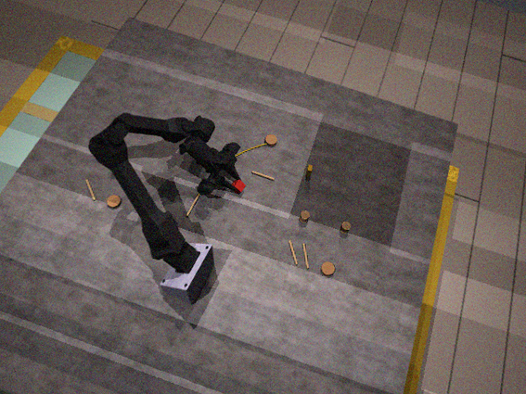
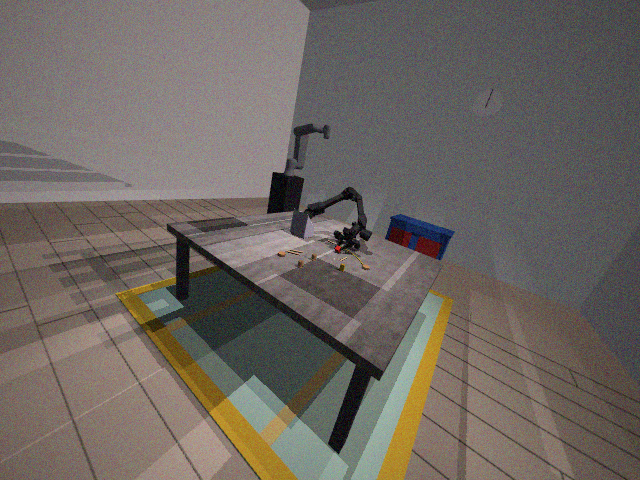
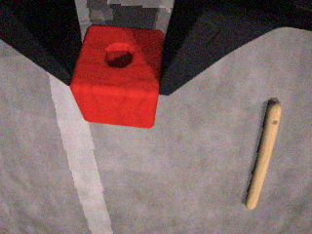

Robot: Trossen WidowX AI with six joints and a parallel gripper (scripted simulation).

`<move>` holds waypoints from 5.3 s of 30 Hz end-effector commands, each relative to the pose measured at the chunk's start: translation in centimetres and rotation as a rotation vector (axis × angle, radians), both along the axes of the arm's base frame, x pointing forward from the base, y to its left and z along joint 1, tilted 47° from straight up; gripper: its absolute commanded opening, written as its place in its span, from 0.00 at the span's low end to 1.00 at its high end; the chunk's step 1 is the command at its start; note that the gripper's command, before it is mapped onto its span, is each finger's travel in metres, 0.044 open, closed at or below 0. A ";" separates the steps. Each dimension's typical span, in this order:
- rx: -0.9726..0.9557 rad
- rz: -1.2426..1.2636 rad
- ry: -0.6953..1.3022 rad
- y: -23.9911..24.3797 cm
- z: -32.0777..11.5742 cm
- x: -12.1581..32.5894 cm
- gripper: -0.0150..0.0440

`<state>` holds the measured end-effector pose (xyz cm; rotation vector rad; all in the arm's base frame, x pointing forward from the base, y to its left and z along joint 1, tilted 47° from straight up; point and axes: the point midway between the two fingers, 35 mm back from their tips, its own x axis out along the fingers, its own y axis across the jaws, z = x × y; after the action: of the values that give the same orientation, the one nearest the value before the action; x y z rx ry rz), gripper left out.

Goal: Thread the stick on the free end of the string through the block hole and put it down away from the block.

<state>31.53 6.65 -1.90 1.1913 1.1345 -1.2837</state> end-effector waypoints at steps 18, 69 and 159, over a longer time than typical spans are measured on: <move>0.001 -0.002 0.000 -1.2 6.4 0.0 0.66; 0.409 2.294 -0.607 -3.3 2.2 -0.6 1.00; -0.119 3.004 -1.159 -4.5 2.2 -0.3 0.25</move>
<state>31.24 2.11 0.32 -0.6444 0.5428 1.4702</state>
